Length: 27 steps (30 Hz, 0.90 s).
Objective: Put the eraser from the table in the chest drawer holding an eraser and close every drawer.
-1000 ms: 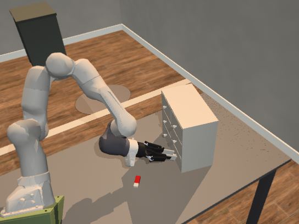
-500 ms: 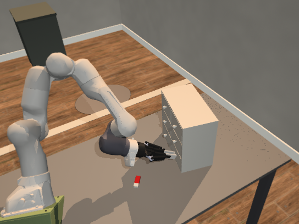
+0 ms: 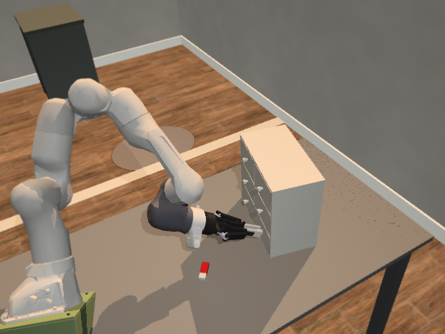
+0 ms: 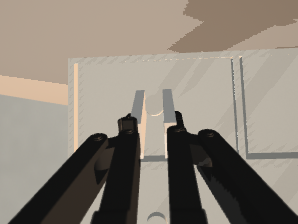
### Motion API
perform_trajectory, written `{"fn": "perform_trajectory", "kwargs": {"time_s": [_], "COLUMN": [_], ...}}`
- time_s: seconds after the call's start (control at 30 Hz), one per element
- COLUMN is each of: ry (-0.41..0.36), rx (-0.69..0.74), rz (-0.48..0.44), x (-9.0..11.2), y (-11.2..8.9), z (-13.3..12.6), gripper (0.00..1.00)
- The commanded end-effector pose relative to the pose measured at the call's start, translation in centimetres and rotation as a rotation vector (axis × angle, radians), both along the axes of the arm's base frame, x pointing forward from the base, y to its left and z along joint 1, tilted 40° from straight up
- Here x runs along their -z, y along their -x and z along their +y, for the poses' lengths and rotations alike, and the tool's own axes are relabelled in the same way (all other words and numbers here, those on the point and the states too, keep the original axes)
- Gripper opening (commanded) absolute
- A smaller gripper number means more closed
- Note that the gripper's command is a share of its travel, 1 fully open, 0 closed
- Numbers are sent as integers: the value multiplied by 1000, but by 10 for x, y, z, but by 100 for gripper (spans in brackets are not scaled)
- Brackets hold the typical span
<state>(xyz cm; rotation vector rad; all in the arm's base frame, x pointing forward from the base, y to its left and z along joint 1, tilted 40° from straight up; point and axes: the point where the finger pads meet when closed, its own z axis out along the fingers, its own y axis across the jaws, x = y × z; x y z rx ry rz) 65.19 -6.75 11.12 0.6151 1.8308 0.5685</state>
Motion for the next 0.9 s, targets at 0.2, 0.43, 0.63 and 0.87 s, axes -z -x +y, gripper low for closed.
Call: {"fn": "perform_trajectory", "kwargs": {"time_s": [0.2, 0.43, 0.63, 0.87], "ry": [-4, -4, -4, -4], "rx": [-2, -2, -2, -2], "rz": [3, 3, 3, 3], "x": [1, 1, 1, 2], "y": [0, 2, 4, 10], "z": [1, 2, 2, 4], "gripper": [8, 8, 8, 8]}}
